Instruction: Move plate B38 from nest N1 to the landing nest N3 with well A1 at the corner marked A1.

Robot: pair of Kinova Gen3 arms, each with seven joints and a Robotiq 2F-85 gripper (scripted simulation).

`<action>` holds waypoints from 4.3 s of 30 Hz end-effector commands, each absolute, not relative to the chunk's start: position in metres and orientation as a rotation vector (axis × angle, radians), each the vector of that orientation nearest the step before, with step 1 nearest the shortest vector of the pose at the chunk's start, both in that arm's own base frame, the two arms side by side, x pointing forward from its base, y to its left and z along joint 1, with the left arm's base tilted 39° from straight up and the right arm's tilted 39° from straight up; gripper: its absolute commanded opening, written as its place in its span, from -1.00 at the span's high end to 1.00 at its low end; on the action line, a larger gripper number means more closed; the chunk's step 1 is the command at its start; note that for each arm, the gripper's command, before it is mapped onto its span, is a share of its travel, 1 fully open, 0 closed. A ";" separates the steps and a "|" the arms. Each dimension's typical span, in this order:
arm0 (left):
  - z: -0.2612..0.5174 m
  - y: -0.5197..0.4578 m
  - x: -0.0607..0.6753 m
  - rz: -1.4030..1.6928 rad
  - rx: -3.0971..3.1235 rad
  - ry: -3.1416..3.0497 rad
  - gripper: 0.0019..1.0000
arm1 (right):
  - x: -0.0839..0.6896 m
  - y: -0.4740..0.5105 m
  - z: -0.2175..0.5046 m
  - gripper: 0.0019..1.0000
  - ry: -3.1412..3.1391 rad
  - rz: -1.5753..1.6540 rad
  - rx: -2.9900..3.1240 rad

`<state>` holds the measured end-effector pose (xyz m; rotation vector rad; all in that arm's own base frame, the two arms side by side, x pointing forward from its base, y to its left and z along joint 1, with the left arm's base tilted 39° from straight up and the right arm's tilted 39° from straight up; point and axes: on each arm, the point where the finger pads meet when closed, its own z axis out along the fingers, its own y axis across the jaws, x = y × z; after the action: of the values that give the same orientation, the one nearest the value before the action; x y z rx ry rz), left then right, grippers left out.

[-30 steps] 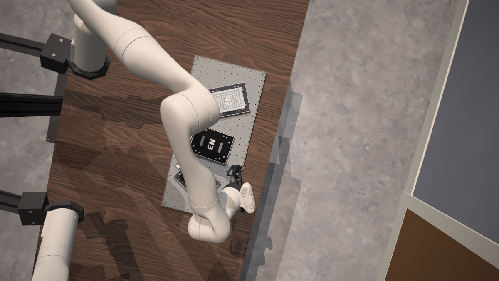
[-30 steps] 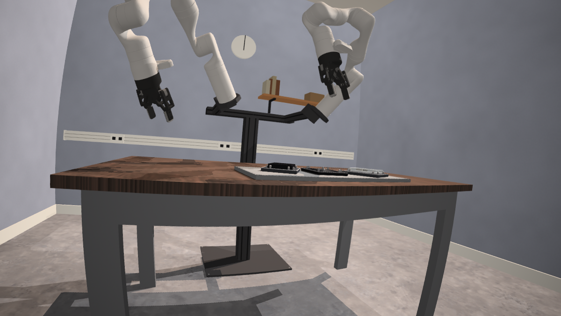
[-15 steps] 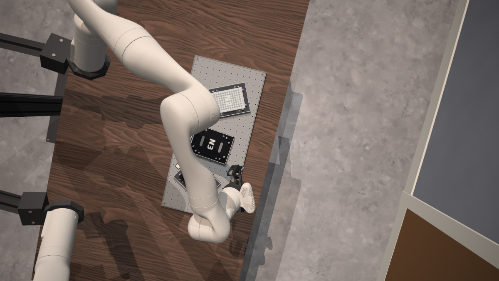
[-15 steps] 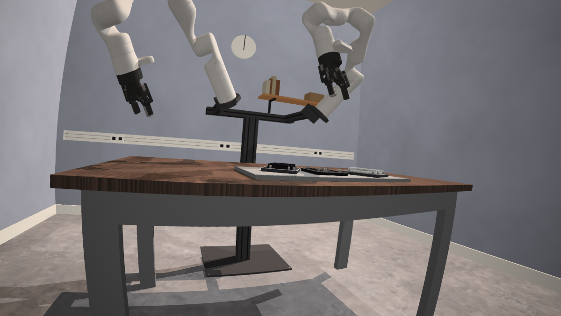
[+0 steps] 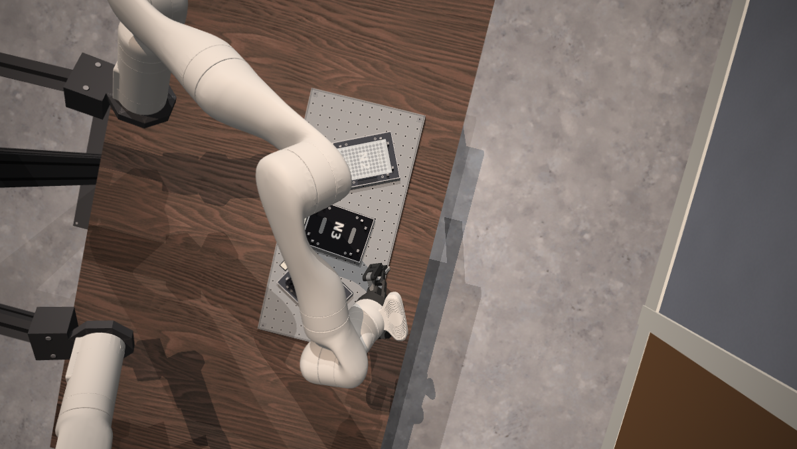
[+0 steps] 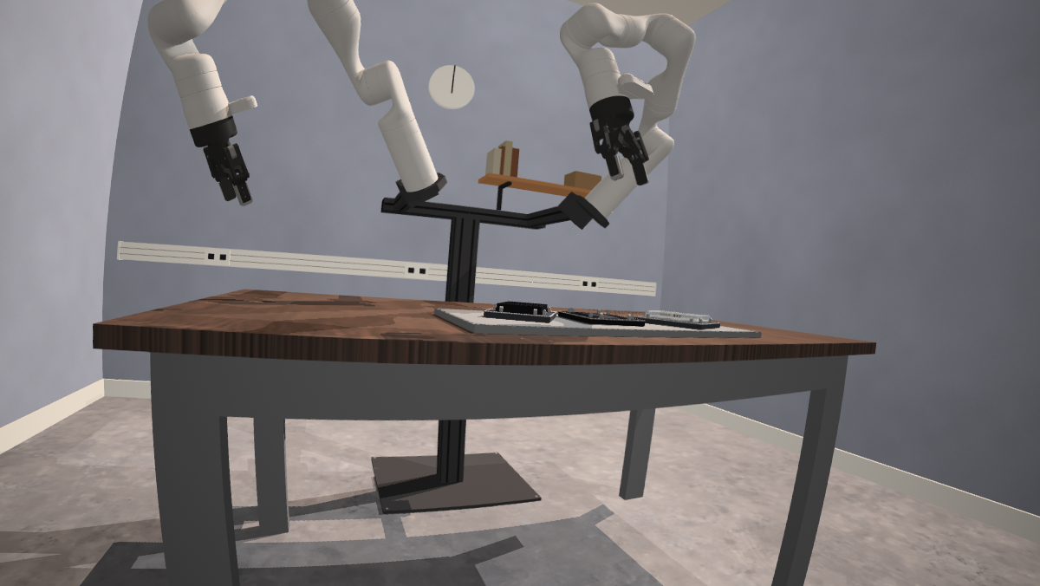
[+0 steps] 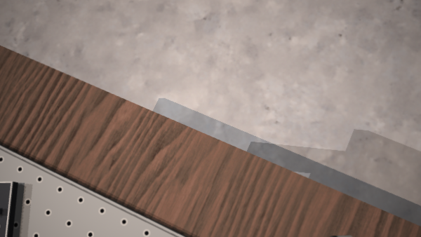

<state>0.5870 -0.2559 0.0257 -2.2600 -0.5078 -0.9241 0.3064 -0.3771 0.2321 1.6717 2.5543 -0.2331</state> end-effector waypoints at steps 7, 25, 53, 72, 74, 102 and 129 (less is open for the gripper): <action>0.027 -0.257 0.587 -0.926 -2.262 -0.508 -1.00 | 0.271 -0.398 0.256 -1.00 2.471 -0.216 1.734; 0.027 -0.257 0.587 -0.926 -2.262 -0.508 -1.00 | 0.209 -0.429 0.294 -1.00 2.327 -0.229 1.817; 0.027 -0.257 0.587 -0.926 -2.262 -0.508 -1.00 | 0.104 -0.453 0.351 -1.00 2.119 -0.311 1.920; 0.027 -0.257 0.587 -0.926 -2.262 -0.508 -1.00 | 0.029 -0.451 0.391 -1.00 1.953 -0.389 1.998; 0.027 -0.257 0.587 -0.926 -2.262 -0.508 -1.00 | 0.021 -0.449 0.395 -1.00 1.935 -0.400 2.007; 0.027 -0.257 0.587 -0.926 -2.262 -0.508 -1.00 | -0.077 -0.417 0.452 -1.00 1.732 -0.568 2.079; -0.009 -0.255 0.573 -0.992 -2.235 -0.836 -1.00 | -0.076 -0.419 0.453 -1.00 1.734 -0.569 2.069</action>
<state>0.5762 -0.2510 -0.0013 -2.2255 -0.8006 -0.9959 -0.0740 -0.4209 0.4519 2.0674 1.7357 -0.5651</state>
